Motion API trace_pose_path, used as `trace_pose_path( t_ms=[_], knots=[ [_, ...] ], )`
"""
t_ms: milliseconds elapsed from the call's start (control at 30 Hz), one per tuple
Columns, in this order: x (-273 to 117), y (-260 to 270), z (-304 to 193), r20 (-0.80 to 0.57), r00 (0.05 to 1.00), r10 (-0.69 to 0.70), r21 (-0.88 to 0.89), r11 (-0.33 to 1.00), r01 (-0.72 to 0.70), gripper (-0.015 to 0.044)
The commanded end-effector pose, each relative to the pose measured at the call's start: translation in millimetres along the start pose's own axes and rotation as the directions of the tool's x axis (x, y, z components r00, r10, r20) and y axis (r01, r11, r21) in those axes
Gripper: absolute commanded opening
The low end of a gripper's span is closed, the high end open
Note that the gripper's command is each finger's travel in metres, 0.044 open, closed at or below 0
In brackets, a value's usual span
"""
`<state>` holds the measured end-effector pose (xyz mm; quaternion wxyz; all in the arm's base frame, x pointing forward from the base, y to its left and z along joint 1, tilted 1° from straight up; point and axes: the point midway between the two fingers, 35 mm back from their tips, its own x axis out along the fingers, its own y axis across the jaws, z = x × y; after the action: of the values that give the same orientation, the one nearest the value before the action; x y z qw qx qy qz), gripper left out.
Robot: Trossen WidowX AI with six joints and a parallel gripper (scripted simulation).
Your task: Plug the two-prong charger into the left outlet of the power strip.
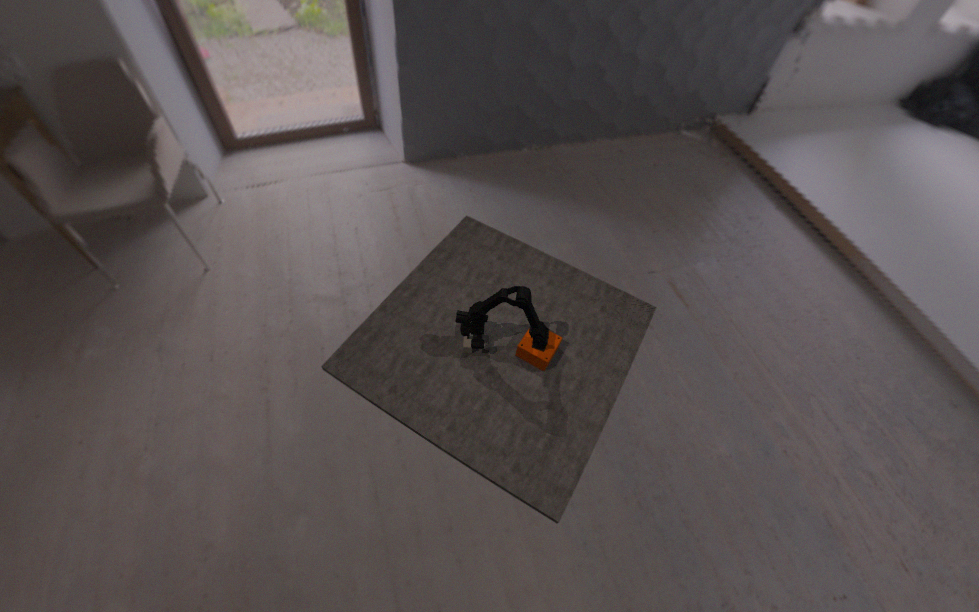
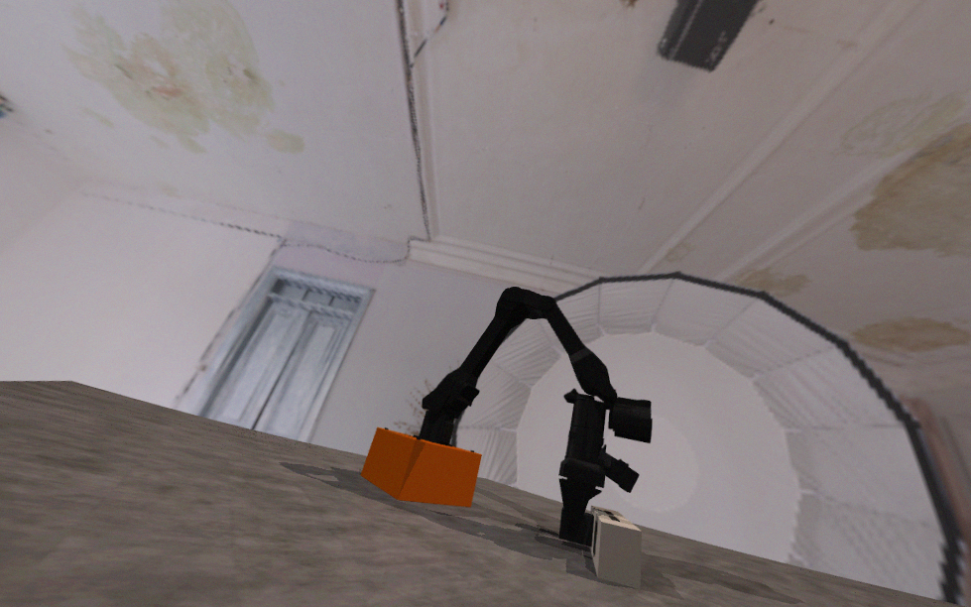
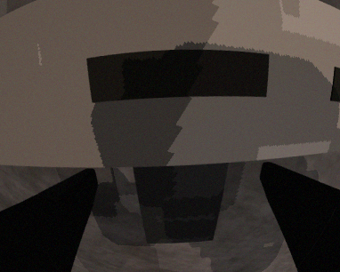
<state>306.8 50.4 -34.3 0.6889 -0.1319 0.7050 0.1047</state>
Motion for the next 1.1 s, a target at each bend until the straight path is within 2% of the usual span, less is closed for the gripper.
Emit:
trace_pose_path(
  t_ms=[0,1067],
  knots=[
    [1,1,-4,-0.002,1.000,0.006,-0.006,1.000,-0.006,0.0440],
    [2,0,-26,-0.004,1.000,0.005,-0.006,1.000,-0.006,0.0440]
  ],
)
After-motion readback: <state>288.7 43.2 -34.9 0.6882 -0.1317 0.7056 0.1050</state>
